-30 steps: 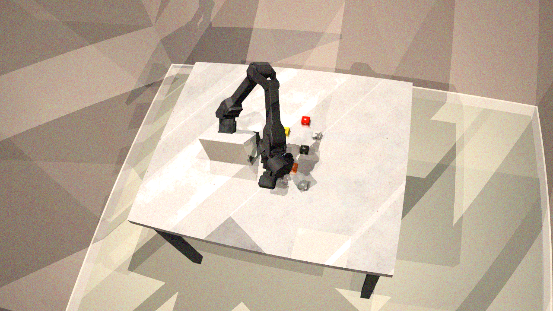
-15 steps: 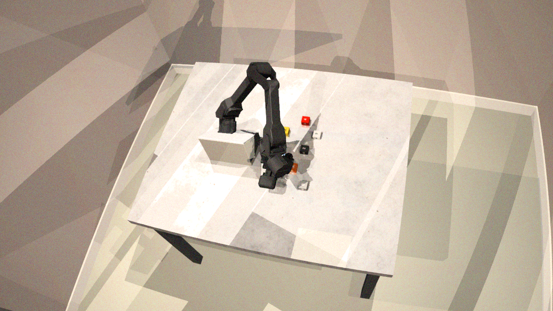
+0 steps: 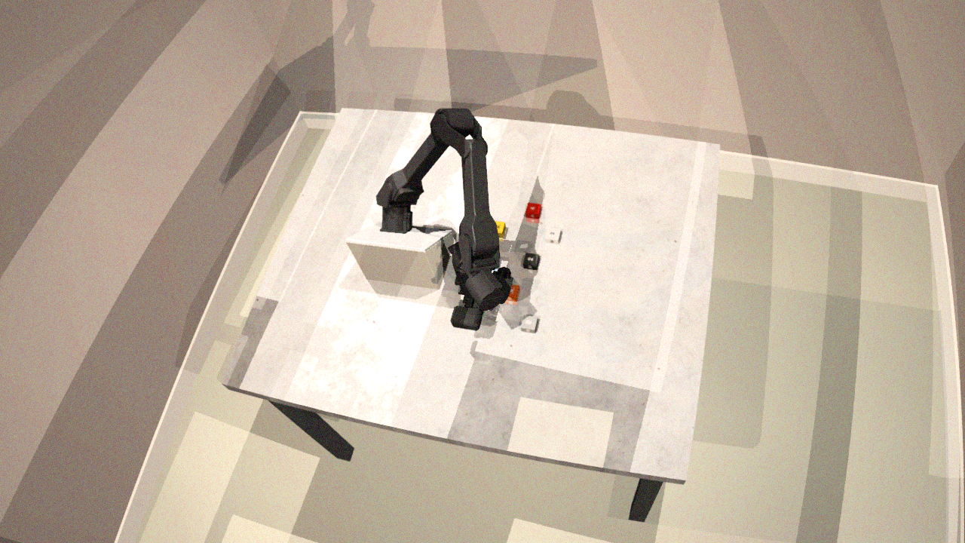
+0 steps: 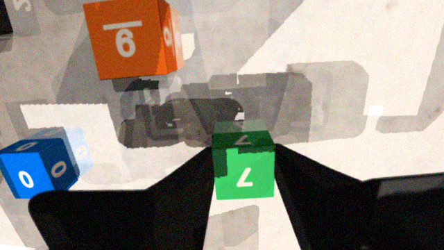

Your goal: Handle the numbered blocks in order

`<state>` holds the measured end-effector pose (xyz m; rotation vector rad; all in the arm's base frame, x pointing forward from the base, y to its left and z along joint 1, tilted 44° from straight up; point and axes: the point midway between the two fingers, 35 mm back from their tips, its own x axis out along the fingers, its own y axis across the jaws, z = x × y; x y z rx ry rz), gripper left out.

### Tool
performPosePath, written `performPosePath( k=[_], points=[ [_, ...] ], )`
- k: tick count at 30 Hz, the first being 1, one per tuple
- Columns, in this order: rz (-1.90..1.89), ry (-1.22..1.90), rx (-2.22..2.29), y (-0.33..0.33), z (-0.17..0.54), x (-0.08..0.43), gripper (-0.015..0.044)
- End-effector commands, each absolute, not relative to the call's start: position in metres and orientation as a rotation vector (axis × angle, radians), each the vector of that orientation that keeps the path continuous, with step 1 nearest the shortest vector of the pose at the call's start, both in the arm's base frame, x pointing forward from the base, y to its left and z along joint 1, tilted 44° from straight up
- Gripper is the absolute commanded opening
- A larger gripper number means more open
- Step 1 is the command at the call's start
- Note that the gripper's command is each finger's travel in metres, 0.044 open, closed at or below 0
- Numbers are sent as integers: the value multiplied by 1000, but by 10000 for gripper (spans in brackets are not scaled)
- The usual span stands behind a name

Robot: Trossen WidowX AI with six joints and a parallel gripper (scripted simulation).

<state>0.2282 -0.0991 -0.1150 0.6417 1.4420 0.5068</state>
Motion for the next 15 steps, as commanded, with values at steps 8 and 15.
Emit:
performPosePath(
  k=[8,15],
  points=[
    [507,1440,649,-98,-115,229,120],
    [507,1440,649,-98,-115,229,304]
  ],
)
